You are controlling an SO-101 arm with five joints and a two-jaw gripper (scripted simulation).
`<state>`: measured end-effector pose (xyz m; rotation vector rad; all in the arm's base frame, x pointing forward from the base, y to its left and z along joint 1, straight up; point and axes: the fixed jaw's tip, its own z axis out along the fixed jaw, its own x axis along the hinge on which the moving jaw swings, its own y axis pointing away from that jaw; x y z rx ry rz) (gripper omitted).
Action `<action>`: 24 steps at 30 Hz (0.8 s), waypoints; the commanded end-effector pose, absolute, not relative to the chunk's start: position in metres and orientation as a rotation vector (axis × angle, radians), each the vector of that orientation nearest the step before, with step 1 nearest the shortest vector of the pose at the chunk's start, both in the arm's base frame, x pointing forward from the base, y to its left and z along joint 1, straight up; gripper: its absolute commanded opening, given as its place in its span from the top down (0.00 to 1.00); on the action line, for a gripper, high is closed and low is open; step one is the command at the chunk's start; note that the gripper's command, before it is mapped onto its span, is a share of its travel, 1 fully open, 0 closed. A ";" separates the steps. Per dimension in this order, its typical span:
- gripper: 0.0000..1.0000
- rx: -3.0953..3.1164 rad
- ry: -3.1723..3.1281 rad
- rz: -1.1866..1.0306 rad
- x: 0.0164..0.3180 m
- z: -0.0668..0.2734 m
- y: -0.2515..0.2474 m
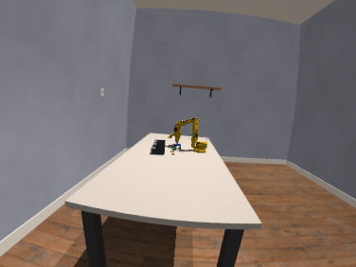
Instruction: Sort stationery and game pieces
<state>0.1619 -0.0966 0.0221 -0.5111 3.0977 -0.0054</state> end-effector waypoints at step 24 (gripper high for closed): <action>0.73 -0.509 3.087 -0.017 0.163 0.009 -0.098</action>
